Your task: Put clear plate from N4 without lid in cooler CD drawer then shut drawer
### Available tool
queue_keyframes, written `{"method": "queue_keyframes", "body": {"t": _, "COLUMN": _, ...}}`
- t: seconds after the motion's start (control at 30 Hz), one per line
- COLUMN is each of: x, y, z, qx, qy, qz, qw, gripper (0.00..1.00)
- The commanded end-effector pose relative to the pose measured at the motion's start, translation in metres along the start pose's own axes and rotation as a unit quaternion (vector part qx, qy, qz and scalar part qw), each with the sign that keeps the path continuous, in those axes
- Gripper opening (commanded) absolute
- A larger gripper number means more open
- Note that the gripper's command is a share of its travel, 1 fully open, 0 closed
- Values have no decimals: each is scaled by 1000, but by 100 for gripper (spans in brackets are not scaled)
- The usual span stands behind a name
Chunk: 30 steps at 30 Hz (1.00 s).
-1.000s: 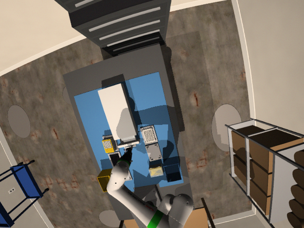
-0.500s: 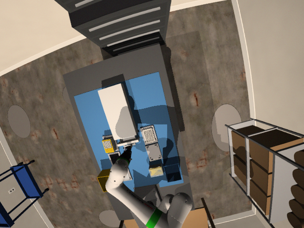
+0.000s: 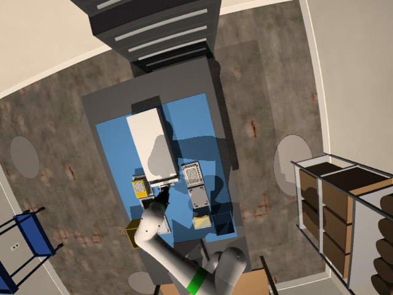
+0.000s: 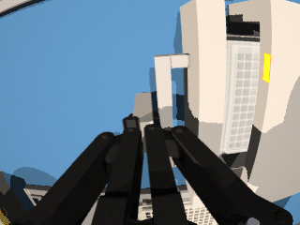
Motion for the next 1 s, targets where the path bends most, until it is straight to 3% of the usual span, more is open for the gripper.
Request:
{"method": "queue_keyframes", "body": {"t": 0.0, "x": 4, "y": -1, "z": 0, "qx": 0, "qy": 0, "qz": 0, "qw": 1000, "gripper": 0}}
{"method": "queue_keyframes", "body": {"t": 0.97, "x": 34, "y": -5, "z": 0, "qx": 0, "qy": 0, "qz": 0, "qw": 1000, "gripper": 0}}
Point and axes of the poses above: the point where the finger pads meet when closed, its own z axis out along the fingers, its own x axis across the jaws, y = z × x, the point moved 8 cm from there along -z, back along the fingers, and after that the axes turned 8 degrees about z, right-handed, at the moved point
